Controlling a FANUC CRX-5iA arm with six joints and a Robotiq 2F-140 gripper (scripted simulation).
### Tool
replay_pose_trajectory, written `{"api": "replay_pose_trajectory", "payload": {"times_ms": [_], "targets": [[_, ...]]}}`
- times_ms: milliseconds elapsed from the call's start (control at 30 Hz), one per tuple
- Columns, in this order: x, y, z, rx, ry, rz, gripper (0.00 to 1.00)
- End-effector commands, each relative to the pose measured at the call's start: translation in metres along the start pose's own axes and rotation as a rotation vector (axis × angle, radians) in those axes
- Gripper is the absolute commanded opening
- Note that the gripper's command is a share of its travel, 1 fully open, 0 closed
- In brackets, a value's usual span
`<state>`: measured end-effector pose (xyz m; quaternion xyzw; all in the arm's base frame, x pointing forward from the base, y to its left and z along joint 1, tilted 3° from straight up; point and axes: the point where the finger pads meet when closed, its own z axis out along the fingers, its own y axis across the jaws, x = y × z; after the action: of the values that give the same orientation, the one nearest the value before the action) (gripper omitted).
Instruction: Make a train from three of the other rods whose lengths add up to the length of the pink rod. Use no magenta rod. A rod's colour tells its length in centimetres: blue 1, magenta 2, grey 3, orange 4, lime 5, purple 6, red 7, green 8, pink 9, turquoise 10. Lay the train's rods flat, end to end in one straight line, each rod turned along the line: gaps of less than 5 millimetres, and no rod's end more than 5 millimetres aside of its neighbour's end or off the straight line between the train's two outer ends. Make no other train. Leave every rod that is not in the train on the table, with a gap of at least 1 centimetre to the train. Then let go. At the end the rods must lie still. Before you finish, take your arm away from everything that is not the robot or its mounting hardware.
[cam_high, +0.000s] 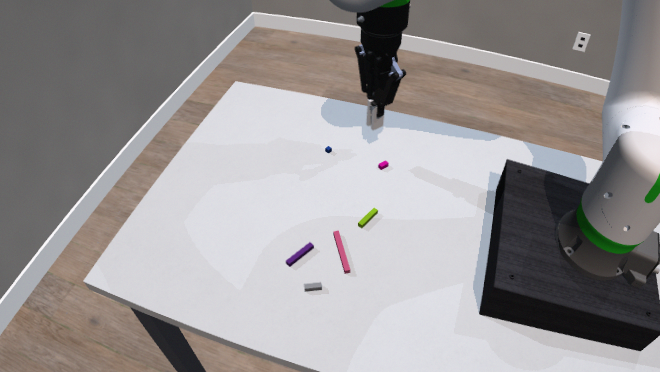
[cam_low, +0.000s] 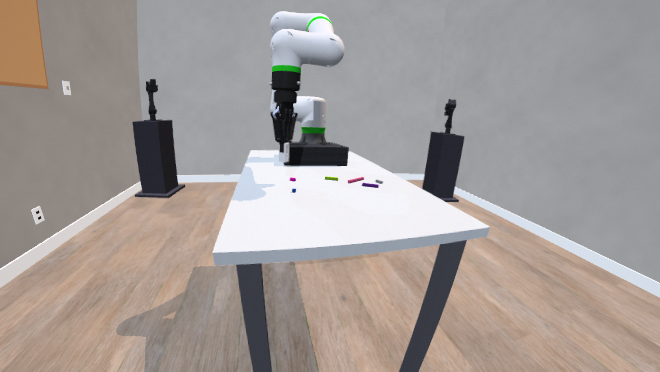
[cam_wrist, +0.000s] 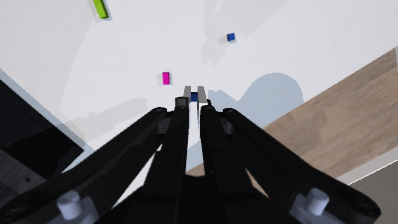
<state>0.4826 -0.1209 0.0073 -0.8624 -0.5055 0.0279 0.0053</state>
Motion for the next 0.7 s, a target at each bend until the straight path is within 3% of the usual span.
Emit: {"api": "replay_pose_trajectory", "payload": {"times_ms": [0, 433, 667], "targets": [[0.000, 0.001, 0.013, -0.001, 0.000, 0.000, 0.03], [0.000, 0.002, 0.057, -0.001, 0.000, 0.000, 0.03], [0.000, 0.002, 0.065, -0.001, 0.000, 0.000, 0.03]]}}
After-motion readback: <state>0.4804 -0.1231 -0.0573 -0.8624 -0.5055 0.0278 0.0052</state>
